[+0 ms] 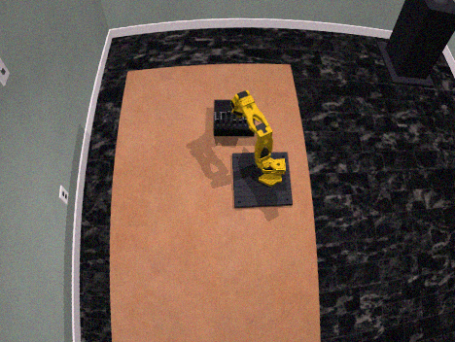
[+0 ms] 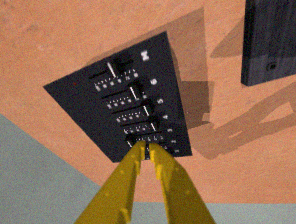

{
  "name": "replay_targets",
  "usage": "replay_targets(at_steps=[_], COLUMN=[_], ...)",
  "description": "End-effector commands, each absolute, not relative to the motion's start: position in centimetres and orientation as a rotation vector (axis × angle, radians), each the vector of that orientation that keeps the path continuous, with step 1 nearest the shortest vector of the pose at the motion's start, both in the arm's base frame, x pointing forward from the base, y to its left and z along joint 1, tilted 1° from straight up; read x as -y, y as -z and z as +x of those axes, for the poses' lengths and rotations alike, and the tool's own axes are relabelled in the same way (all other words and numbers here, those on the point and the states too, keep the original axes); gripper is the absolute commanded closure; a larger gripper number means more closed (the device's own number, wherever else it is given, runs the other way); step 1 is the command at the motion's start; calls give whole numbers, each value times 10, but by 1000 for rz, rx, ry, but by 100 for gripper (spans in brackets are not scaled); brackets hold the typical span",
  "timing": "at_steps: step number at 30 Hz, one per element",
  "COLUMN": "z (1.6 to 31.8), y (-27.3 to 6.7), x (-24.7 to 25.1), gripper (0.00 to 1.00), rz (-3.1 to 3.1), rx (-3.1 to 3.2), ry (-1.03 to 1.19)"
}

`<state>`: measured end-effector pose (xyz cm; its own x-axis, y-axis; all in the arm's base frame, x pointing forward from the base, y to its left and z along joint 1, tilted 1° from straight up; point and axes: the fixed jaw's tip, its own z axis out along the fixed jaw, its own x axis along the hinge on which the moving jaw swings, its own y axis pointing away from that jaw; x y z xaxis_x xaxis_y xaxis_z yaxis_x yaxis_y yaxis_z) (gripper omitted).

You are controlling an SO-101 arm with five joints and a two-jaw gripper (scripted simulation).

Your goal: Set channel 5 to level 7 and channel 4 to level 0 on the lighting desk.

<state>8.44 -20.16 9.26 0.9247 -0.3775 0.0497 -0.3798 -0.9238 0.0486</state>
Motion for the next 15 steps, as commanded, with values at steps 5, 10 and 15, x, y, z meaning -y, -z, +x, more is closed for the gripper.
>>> replay_targets(at_steps=[5,10,15], z=[87,87,87], y=[-96,-97,-97], x=[198,197,196], gripper=[100,100,100], rz=[3047,3057,3061], rx=[374,249,160], ry=[-68,-65,-62])
